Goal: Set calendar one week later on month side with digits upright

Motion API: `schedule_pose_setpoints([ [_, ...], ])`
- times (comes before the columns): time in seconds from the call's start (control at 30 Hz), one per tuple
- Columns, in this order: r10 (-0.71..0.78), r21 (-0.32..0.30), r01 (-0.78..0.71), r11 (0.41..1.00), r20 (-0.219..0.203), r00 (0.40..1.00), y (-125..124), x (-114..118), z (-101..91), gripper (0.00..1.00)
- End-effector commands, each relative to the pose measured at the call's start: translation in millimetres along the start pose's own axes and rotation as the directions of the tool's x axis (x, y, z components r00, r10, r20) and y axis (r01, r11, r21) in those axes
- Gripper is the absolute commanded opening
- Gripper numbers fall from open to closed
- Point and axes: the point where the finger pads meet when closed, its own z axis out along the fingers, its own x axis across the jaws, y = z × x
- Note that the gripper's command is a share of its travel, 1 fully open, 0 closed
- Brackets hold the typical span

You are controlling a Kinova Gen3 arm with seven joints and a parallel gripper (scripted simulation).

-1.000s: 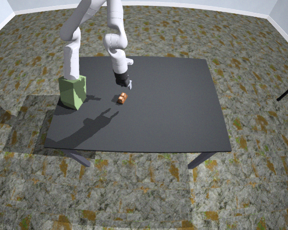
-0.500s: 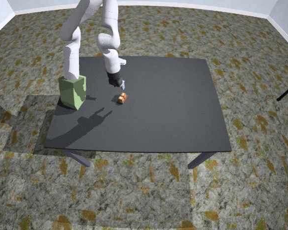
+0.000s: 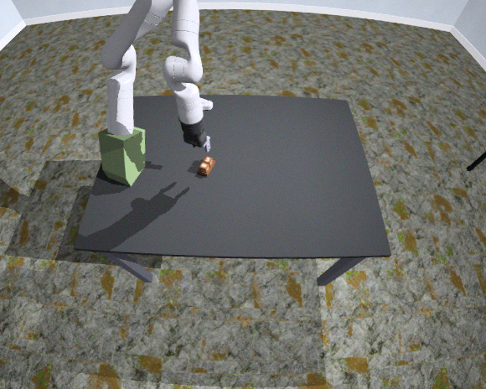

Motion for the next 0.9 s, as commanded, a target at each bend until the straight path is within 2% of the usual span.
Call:
schedule_pose_setpoints([
  [0.0,-0.001,0.001,0.001,1.0,-0.002,1.0,0.2,0.9,7.3,1.0],
  [0.13,-0.001,0.002,0.001,1.0,-0.002,1.0,0.7,0.8,40.6,1.0],
  [0.2,0.0,0.002,0.0,1.0,0.0,1.0,0.8,-0.3,48.1,1.0],
  [0.23,0.0,0.002,0.0,1.0,0.0,1.0,0.9,-0.4,48.5,1.0],
  [0.27,0.0,0.002,0.0,1.0,0.0,1.0,0.9,-0.4,48.5,0.87],
  [0.87,0.0,0.002,0.0,1.0,0.0,1.0,0.9,-0.4,48.5,0.87],
])
